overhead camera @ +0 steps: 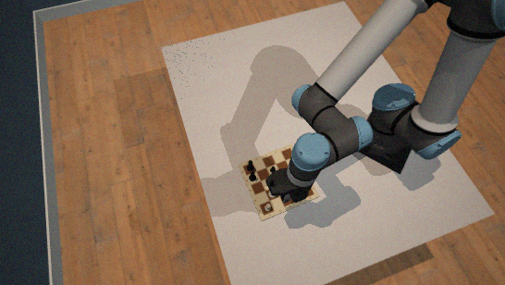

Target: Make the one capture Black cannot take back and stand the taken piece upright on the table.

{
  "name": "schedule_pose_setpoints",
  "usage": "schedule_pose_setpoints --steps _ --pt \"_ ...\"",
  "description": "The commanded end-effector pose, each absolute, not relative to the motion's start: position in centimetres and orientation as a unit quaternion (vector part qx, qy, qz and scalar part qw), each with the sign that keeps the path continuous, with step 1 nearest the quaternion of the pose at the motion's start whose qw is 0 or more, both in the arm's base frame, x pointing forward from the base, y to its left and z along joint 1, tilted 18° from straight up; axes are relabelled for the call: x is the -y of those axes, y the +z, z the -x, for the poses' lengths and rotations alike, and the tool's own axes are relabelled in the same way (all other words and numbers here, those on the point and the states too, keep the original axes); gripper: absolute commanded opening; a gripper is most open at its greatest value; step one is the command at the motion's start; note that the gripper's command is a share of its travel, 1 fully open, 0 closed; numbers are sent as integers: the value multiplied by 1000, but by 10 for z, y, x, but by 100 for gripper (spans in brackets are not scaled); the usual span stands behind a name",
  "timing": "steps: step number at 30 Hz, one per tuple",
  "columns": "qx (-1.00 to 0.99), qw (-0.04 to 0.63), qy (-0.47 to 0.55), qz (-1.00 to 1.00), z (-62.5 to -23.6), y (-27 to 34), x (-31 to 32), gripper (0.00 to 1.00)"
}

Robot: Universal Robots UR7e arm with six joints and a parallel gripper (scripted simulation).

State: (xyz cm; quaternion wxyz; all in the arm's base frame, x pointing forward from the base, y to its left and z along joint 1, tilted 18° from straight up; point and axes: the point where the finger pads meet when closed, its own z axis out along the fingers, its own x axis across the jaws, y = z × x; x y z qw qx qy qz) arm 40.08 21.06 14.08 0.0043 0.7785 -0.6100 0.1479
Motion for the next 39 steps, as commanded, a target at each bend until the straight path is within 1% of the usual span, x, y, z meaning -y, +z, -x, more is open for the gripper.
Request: schedule_pose_setpoints --steps 1,9,26,39 --pt "626 8 155 -764 -402 131 -245 0" --pt "631 7 157 -760 -399 127 -258 0" --pt "631 7 157 -760 -399 126 -258 0" --pt "631 7 156 -760 -408 95 -251 0"
